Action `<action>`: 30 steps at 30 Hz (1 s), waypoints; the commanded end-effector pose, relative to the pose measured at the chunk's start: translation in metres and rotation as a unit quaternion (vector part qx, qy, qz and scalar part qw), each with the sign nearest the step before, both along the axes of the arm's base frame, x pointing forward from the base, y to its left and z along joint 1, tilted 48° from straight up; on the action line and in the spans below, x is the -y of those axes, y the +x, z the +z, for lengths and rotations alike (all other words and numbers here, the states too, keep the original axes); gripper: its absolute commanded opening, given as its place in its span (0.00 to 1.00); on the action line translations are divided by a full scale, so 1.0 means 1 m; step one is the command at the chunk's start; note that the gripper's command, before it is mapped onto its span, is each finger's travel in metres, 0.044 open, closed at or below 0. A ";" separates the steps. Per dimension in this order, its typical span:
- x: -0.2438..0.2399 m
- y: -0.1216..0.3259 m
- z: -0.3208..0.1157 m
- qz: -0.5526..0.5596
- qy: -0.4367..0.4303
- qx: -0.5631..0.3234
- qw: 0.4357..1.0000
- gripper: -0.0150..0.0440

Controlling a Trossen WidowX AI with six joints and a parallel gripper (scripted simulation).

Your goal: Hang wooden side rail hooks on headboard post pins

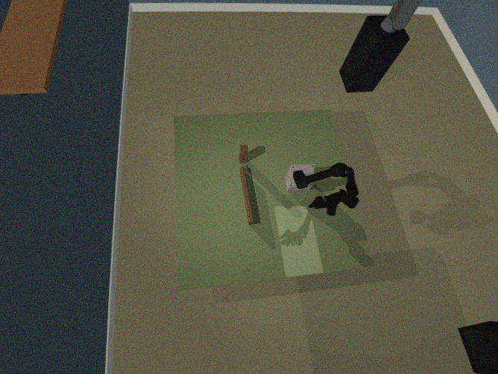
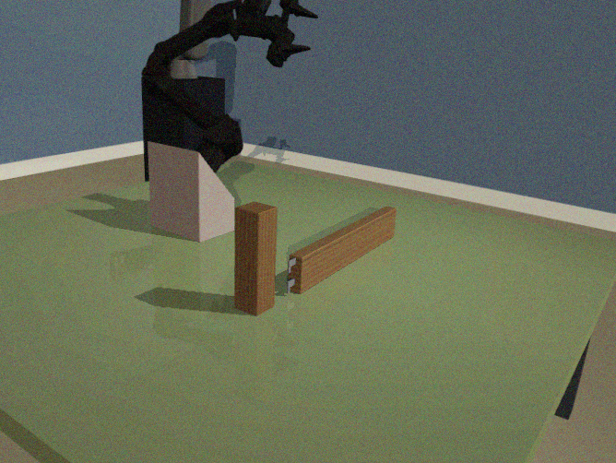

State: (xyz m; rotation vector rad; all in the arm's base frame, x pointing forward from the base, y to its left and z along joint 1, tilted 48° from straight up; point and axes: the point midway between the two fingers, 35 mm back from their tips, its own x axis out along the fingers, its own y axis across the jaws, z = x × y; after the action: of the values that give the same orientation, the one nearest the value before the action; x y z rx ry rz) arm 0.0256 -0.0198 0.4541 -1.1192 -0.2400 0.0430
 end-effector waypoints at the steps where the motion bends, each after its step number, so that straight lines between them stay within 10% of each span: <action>1: 0.000 0.001 0.000 -0.001 -0.001 -0.001 1.000 0.98; 30: -0.011 0.253 -0.115 -0.018 -0.334 -0.240 0.911 1.00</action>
State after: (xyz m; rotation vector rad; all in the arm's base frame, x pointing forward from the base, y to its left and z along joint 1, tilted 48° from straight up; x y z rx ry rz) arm 0.2597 -0.0026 0.3602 -1.7185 0.2298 0.3277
